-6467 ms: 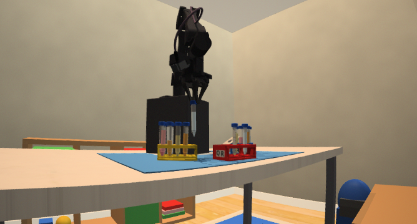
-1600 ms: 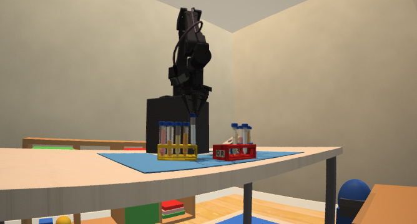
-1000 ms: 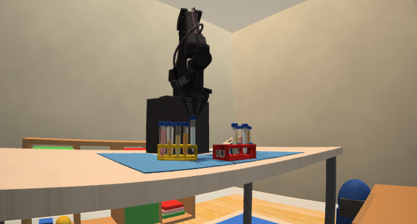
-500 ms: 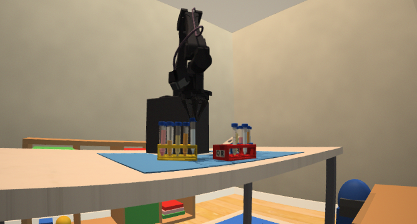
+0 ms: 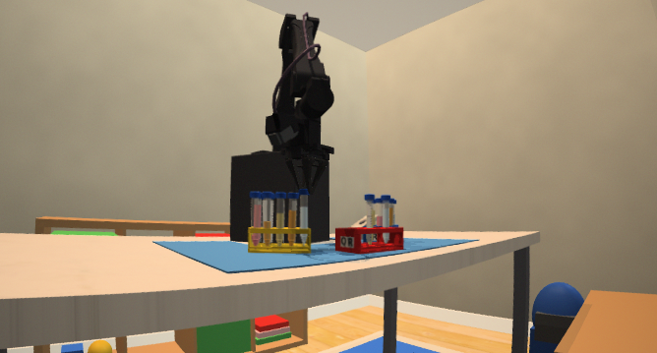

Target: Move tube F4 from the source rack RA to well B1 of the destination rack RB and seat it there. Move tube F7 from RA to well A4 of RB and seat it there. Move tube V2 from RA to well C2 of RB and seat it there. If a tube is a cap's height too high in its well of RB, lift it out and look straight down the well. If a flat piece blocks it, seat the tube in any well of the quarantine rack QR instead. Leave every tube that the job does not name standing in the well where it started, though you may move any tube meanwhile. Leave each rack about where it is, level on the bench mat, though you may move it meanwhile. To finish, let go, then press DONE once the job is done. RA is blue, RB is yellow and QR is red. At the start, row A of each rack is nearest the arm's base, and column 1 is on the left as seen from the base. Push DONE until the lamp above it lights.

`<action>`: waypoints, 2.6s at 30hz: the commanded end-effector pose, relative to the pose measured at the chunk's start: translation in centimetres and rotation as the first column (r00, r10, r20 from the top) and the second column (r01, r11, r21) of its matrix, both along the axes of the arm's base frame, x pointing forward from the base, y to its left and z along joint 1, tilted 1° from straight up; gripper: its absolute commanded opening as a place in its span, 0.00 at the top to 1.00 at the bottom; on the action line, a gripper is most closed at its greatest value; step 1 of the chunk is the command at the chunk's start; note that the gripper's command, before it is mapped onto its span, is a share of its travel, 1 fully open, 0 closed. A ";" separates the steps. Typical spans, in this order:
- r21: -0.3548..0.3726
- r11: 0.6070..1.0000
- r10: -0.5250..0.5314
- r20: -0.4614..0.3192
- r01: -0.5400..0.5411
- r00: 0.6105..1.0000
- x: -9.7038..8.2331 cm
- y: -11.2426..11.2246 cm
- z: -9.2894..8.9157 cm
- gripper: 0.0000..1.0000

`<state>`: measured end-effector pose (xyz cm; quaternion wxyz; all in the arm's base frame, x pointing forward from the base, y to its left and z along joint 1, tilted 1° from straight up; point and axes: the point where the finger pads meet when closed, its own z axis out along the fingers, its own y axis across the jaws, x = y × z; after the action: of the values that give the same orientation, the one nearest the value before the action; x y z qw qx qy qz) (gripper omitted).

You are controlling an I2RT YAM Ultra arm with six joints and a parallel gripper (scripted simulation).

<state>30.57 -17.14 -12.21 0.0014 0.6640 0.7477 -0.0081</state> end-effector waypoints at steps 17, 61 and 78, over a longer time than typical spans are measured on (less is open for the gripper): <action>-0.010 1.000 0.011 0.036 -0.011 0.999 1.4 -0.1 -0.9 1.00; -0.013 1.000 0.010 0.043 -0.009 0.999 1.6 -0.5 -1.2 1.00; -0.013 1.000 0.010 0.043 -0.009 0.999 1.6 -0.5 -1.2 1.00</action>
<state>30.58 -17.15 -13.04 0.0015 0.6640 0.7477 -0.0082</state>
